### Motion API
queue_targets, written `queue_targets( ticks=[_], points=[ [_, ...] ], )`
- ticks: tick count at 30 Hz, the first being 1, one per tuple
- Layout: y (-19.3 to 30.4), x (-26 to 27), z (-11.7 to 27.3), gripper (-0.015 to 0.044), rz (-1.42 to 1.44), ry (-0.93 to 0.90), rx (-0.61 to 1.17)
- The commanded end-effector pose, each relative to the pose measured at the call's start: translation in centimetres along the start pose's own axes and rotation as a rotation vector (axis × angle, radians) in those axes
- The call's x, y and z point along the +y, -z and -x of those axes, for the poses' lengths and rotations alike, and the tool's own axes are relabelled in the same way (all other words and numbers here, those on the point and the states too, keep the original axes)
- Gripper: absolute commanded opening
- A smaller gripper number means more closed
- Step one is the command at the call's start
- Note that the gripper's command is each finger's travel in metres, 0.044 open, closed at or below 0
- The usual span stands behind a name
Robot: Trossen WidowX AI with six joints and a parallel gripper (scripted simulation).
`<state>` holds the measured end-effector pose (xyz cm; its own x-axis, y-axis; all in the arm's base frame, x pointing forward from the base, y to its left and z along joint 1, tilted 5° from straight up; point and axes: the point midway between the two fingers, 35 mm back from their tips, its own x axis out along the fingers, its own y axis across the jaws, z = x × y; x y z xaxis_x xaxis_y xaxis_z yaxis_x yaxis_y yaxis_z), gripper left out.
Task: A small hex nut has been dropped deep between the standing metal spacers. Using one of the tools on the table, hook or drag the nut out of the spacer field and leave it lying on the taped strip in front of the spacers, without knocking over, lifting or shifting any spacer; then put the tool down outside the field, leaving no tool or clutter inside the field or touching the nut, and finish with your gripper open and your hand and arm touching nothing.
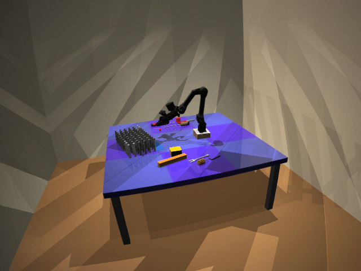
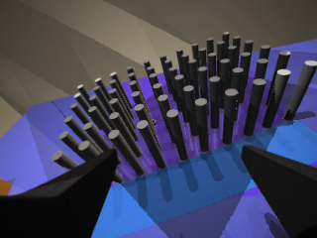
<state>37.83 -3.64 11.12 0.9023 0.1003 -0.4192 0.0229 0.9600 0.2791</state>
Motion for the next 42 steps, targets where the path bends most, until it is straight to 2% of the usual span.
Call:
queue_targets(
  ticks=[1, 4, 9, 16, 21, 30, 42],
  points=[
    [0.2, 0.0, 0.0, 0.044, 0.002, -0.002, 0.006],
    [0.1, -1.2, 0.0, 0.044, -0.04, 0.025, 0.02],
    [-0.3, -9.9, 1.4, 0.044, -0.371, 0.223, 0.103],
    [0.1, -19.5, 6.2, 0.044, -0.787, 0.444, 0.126],
    [1.1, -25.0, 11.1, 0.044, -1.08, 0.582, 0.098],
    [4.0, -30.7, 21.6, 0.044, -1.815, 0.744, -0.02],
    [7.1, -32.0, 34.3, 0.044, -2.639, 0.788, -0.252]
  ],
)
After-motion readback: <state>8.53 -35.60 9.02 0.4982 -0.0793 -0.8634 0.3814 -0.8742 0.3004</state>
